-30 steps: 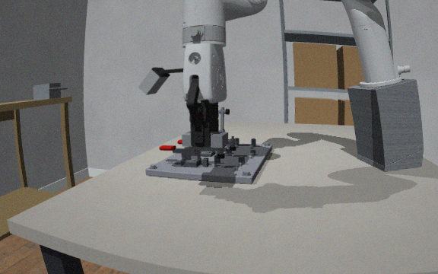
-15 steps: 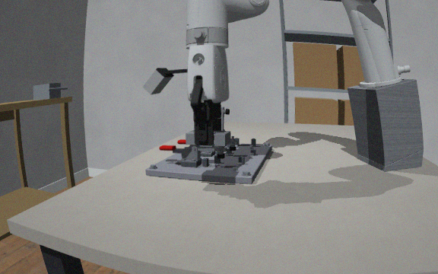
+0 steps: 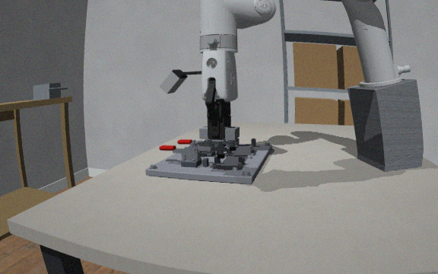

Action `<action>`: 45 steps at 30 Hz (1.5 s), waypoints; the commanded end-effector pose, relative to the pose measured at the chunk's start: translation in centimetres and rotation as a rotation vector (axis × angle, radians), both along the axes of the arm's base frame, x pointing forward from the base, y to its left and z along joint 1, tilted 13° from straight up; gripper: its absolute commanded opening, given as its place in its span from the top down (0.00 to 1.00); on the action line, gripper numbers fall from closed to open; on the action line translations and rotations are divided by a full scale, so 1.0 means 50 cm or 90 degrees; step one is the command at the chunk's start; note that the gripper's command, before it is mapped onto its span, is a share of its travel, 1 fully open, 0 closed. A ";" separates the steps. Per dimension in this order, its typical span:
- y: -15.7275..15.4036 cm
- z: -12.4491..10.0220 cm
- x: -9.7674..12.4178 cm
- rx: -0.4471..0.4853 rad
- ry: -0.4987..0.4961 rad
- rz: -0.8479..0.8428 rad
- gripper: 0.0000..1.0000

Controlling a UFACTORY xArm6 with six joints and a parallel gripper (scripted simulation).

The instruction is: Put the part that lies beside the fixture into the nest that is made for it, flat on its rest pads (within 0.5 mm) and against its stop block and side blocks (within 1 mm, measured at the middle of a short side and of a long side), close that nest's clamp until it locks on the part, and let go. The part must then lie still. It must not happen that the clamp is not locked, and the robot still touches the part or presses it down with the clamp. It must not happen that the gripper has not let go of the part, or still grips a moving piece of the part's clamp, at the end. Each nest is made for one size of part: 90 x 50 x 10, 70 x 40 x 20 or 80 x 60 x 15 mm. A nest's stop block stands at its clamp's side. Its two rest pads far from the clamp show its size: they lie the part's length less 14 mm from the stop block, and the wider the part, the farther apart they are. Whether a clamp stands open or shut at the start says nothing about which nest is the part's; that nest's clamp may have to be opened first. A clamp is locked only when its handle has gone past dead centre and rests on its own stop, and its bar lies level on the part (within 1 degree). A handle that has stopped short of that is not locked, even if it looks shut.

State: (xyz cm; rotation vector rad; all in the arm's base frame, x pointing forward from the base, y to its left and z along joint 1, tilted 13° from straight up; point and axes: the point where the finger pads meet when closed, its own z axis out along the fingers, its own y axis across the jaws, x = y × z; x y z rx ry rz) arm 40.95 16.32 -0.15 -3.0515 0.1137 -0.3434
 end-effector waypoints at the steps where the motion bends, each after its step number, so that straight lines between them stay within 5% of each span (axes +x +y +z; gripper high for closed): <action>1: -0.041 -0.002 0.001 0.006 0.001 0.002 1.00; 45: -0.437 -0.046 -0.019 0.006 0.001 0.002 1.00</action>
